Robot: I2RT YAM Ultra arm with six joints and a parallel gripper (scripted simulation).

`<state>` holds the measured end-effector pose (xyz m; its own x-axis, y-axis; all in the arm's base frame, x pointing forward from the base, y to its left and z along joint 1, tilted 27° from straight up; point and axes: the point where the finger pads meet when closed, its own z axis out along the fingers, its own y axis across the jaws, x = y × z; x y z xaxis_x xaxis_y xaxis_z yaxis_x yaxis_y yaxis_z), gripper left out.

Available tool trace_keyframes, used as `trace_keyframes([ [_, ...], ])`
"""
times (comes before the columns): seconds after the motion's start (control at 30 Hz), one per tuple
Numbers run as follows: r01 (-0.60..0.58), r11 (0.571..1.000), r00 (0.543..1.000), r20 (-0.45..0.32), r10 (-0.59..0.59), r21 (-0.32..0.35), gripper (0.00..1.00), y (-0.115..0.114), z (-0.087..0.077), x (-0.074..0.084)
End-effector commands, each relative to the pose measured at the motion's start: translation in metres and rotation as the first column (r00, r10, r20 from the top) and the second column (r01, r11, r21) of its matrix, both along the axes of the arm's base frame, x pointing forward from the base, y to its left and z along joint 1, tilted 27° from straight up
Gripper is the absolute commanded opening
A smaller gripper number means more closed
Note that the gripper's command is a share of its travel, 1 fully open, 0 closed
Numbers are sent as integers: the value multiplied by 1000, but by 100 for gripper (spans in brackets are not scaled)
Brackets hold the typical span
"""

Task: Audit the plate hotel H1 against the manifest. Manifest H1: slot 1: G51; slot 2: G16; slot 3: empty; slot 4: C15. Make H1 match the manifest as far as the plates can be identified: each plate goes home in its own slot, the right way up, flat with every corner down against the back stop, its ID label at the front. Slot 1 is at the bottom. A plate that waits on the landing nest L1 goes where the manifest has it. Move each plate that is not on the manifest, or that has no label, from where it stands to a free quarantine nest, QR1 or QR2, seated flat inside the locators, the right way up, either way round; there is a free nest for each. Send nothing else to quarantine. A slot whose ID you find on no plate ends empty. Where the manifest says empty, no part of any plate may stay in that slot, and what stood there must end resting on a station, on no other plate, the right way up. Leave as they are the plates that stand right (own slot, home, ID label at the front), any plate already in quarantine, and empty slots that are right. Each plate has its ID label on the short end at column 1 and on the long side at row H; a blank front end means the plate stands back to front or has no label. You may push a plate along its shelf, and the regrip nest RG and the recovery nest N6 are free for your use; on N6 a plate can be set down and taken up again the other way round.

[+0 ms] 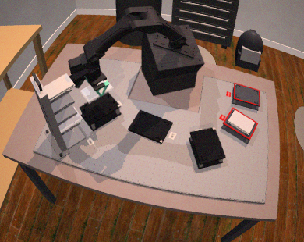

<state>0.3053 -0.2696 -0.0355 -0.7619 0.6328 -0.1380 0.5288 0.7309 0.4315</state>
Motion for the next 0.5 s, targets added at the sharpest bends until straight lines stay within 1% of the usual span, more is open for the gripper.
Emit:
trace_keyframes([
  [0.0,12,1000,1000,21,-12,-27,86,-7,-1,6],
  [0.37,13,1000,1000,21,-12,-27,86,-1,-27,18],
  [0.47,13,1000,1000,21,-12,-27,86,-1,-28,19],
])
